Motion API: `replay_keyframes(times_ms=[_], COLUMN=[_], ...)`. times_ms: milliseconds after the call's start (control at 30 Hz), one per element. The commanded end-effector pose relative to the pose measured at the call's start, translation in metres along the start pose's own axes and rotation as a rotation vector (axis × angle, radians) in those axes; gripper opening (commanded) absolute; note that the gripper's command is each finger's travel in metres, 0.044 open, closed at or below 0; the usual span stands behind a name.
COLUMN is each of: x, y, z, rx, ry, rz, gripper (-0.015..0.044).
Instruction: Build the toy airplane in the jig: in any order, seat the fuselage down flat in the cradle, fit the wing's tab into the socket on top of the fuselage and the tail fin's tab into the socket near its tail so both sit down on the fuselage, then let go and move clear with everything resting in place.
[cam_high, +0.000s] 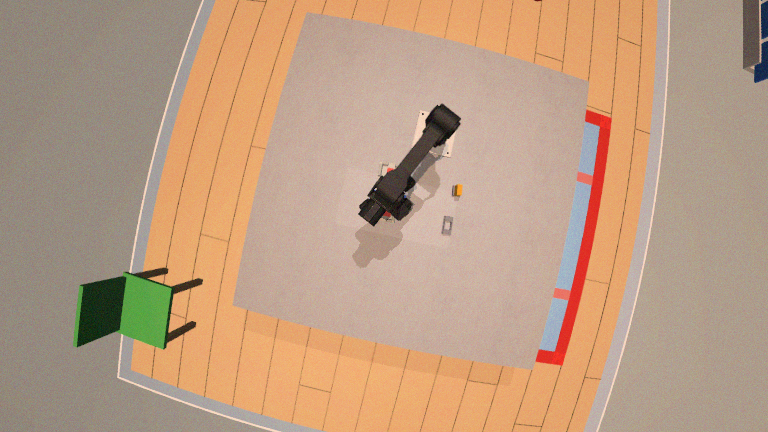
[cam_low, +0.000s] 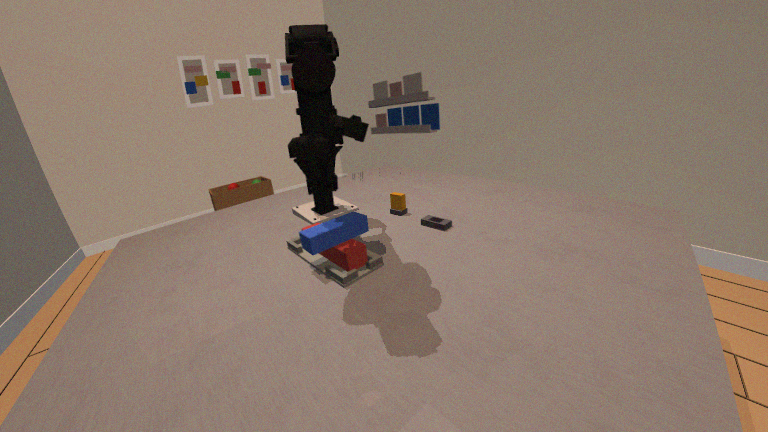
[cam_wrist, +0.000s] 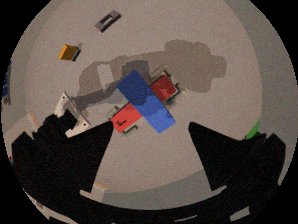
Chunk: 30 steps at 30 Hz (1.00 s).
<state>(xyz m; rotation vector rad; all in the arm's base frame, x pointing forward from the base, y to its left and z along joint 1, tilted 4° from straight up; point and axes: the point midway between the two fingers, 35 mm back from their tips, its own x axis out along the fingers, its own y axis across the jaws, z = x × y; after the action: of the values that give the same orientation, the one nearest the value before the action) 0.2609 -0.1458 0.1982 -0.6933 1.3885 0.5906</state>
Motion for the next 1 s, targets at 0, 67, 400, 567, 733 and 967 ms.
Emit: replay_keyframes(times_ms=[0, 67, 400, 567, 733, 967], x=[0.001, 0.001, 0.001, 0.001, 0.002, 0.001], y=[-0.001, -0.001, -0.001, -0.001, 0.025, 0.094], z=[0.0, 0.0, 0.0, 0.0, 0.043, 0.108], rx=[0.718, 0.782, 0.782, 0.782, 0.783, 0.783], ry=[-0.002, -0.002, -0.002, -0.002, -0.001, 0.001], rz=[0.005, 0.005, 0.005, 0.005, 0.013, 0.024], gripper=[0.044, 0.044, 0.044, 0.044, 0.044, 0.044])
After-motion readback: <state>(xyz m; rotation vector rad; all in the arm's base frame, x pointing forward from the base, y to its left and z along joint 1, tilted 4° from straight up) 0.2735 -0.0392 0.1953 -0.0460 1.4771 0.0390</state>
